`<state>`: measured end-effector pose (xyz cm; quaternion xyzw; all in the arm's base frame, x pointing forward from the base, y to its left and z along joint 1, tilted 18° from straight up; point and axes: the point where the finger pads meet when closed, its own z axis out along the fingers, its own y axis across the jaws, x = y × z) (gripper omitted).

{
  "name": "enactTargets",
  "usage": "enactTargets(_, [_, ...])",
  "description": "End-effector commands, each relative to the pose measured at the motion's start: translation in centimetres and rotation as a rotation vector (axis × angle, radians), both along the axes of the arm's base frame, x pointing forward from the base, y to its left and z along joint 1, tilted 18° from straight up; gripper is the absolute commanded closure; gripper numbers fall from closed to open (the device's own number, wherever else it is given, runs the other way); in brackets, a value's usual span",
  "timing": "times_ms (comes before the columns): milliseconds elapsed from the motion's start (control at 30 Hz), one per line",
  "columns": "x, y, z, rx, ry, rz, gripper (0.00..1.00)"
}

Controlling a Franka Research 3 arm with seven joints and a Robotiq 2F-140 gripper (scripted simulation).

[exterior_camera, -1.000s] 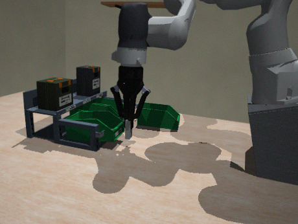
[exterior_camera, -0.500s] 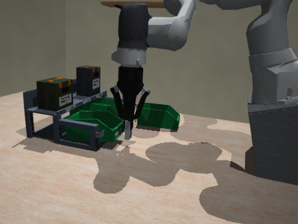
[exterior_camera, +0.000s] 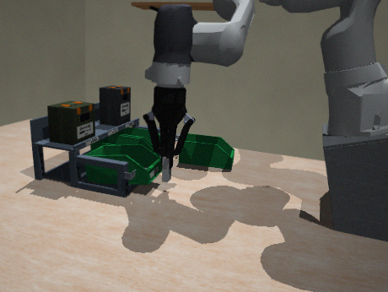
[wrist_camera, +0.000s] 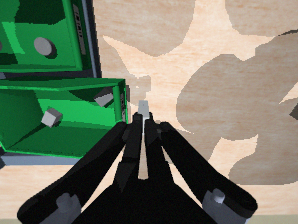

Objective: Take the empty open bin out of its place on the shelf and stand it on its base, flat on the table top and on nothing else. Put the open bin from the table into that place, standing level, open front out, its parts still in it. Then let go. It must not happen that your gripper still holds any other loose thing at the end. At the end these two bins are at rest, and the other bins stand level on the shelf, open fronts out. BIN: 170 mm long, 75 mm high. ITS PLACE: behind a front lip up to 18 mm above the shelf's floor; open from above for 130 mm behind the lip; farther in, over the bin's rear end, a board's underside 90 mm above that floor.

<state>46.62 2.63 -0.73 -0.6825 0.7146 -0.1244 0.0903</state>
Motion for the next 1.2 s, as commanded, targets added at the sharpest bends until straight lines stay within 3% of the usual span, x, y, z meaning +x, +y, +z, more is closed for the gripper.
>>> enactTargets(0, [0.2, 0.0, 0.0, 0.001, -0.001, -0.005, 1.00])
enactTargets(733, [0.2, 0.0, 0.0, 0.001, -0.001, -0.005, 1.00])
enactTargets(1167, [1.8, -0.1, 0.5, 0.001, -0.001, -0.005, 1.00])
